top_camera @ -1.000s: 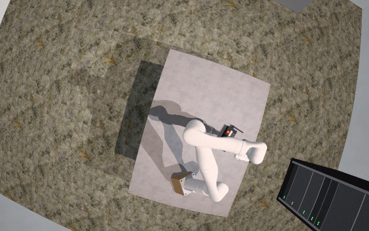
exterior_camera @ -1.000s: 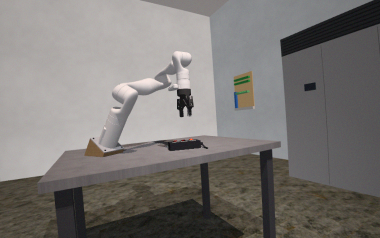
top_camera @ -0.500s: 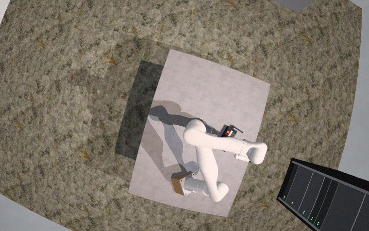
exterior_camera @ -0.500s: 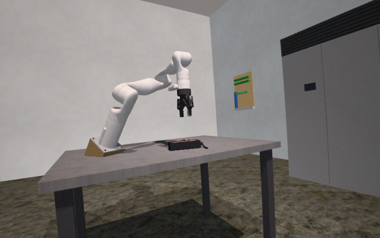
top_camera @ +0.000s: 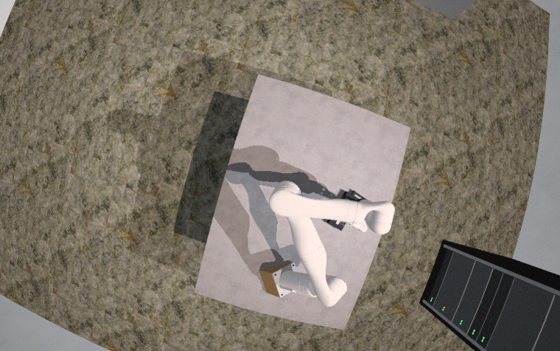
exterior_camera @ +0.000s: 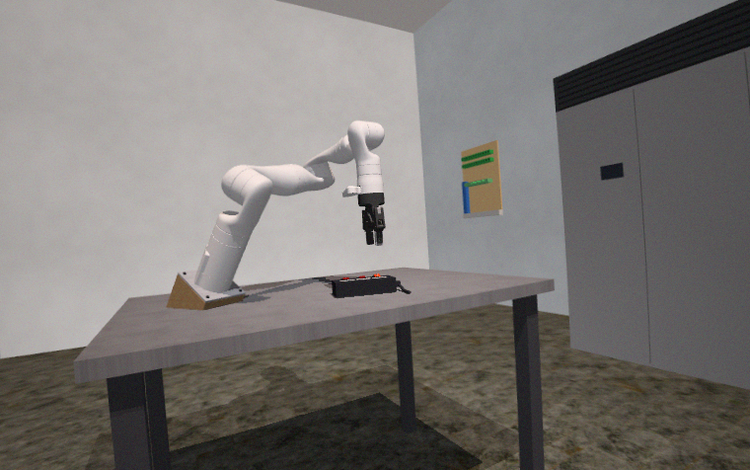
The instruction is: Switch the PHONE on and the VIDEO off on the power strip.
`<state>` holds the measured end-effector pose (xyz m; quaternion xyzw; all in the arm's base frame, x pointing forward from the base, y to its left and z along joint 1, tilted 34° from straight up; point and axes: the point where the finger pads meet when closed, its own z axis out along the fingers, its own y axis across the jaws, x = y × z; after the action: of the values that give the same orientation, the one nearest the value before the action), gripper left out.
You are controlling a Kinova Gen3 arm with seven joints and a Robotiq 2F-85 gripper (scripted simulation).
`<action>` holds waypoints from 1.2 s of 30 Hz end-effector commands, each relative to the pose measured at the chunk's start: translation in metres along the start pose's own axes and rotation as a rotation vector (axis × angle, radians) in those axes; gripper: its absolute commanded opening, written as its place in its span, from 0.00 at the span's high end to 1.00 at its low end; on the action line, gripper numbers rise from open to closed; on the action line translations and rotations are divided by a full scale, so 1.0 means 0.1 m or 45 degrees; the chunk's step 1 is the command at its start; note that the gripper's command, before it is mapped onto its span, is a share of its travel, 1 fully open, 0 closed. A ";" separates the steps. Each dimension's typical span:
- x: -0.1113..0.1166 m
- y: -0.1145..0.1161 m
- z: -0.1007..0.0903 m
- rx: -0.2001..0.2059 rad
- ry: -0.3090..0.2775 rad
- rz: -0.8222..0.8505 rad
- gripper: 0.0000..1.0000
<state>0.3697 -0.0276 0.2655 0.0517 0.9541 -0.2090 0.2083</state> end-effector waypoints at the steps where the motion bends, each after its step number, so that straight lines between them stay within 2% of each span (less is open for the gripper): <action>1: 0.01 0.03 0.09 0.033 0.023 -0.013 0.00; 4: -0.02 0.10 0.19 0.031 0.026 0.032 0.00; 8: -0.03 0.13 0.23 0.030 0.028 0.047 0.00; 9: -0.03 0.13 0.23 0.030 0.028 0.047 1.00; 36: -0.03 0.13 0.23 0.030 0.028 0.047 1.00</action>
<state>0.3831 -0.0259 0.2425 0.0742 0.9527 -0.2159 0.2005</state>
